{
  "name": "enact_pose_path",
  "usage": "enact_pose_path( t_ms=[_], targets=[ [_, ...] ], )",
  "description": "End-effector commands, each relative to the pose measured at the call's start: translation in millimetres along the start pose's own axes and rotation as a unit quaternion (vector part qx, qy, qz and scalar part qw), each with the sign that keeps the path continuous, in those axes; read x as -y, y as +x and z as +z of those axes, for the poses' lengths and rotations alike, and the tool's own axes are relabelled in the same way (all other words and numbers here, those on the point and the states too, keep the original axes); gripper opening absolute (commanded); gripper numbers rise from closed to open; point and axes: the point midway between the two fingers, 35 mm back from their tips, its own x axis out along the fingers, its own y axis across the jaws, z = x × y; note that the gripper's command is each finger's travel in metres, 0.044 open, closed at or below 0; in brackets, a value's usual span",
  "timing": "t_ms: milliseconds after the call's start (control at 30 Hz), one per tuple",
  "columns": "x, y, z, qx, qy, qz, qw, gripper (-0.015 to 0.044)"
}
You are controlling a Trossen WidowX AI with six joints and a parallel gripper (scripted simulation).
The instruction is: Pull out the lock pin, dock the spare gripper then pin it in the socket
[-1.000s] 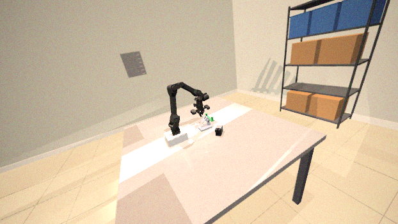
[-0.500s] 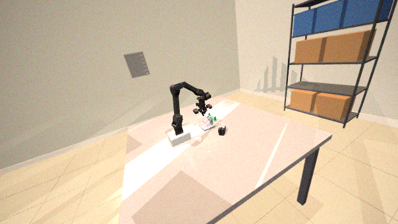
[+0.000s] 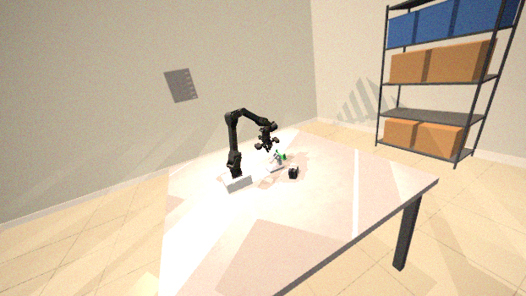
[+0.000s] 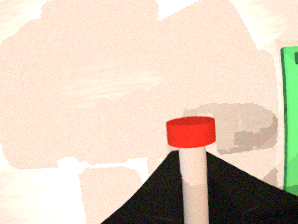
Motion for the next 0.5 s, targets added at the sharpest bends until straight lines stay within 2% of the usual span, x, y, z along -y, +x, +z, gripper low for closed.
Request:
enact_pose_path(
  t_ms=[0,467],
  targets=[
    [0,1,3,-0.003,0.002,0.000,1.000,0.0000],
    [0,-1,16,-0.004,0.001,-0.002,1.000,0.0000]
  ],
)
